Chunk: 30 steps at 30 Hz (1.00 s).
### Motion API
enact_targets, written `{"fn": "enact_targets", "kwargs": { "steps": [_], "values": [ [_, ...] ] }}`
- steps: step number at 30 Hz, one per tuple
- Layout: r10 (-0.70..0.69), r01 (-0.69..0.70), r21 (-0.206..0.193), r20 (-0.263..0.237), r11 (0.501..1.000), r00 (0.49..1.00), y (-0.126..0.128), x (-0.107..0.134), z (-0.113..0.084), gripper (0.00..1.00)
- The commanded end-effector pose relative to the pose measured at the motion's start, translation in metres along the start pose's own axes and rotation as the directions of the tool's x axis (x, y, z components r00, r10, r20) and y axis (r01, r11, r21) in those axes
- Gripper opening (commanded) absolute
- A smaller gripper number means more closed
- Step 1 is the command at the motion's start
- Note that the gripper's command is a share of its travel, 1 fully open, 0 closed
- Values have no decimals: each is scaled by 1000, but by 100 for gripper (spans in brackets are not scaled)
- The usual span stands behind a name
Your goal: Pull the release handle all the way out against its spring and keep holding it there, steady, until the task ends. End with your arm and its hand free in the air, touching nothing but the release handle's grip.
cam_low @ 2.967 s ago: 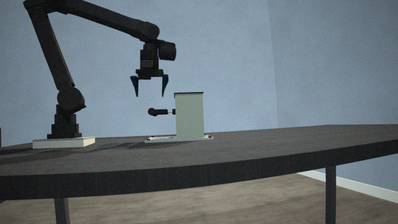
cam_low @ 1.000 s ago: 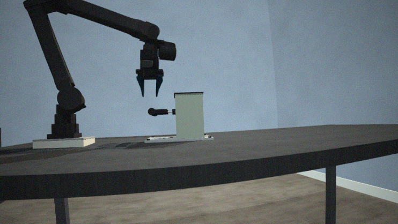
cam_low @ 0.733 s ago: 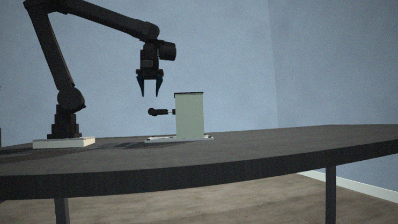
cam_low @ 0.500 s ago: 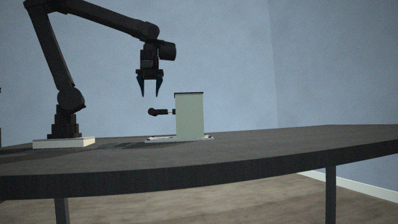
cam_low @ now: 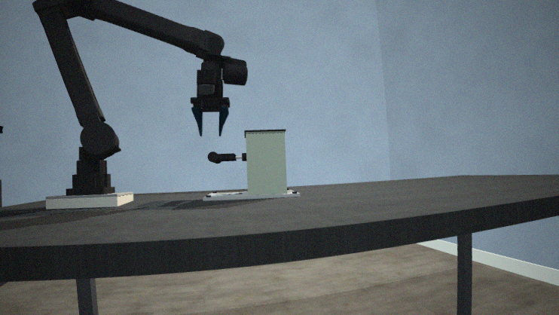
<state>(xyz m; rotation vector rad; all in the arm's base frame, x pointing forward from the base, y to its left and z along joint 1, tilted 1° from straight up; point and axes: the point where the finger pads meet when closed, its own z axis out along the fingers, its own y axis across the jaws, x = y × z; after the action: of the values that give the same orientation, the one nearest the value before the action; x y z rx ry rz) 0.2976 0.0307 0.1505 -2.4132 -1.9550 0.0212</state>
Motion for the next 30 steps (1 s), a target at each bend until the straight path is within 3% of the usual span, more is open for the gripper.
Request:
{"fn": "enact_targets", "kwargs": {
  "steps": [1, 30],
  "values": [
    [-5, 5, -29, -11, 1000, 1000, 11, 7, -9, 52],
    [-5, 5, -29, -11, 1000, 1000, 12, 7, 21, 52]
  ]
}}
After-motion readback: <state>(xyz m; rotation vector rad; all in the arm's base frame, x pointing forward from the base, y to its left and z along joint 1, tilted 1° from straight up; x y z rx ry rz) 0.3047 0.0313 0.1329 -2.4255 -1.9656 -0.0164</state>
